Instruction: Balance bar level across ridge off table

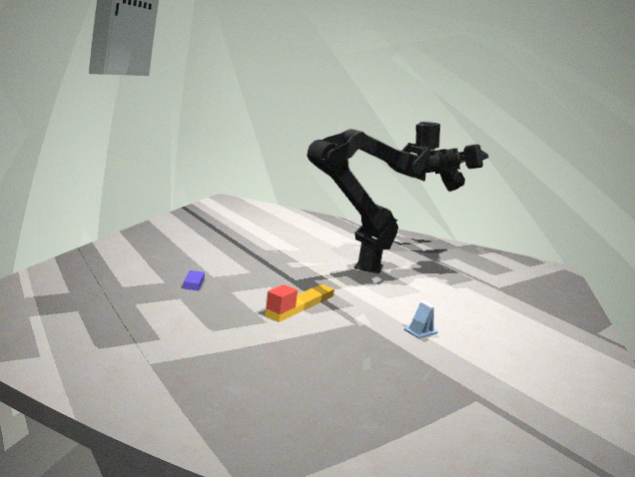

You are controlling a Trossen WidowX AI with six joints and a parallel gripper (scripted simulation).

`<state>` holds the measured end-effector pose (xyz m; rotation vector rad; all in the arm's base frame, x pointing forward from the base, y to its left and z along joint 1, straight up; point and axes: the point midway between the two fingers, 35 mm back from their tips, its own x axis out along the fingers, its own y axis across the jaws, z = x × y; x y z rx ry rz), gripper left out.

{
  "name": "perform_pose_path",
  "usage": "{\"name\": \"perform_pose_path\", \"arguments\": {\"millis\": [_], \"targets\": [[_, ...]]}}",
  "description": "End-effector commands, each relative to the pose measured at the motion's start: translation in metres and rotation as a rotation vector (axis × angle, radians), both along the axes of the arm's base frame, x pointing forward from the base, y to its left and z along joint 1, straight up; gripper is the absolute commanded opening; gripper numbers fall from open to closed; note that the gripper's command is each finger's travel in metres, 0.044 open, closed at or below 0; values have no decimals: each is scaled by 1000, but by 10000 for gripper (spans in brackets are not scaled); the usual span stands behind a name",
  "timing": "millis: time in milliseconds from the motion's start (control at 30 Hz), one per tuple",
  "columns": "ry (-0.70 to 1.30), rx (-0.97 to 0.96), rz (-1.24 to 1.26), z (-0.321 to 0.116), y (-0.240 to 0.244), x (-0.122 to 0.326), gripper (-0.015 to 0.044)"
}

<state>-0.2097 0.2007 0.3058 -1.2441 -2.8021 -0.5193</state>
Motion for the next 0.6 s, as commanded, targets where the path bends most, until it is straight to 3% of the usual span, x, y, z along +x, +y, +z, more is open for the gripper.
{"name": "perform_pose_path", "arguments": {"millis": [0,100,567], "targets": [[-1,-1,-2,0,1,0,374],[-15,-16,-35,-2,10,5,315],[-85,-127,-234,-14,61,43,315]]}}
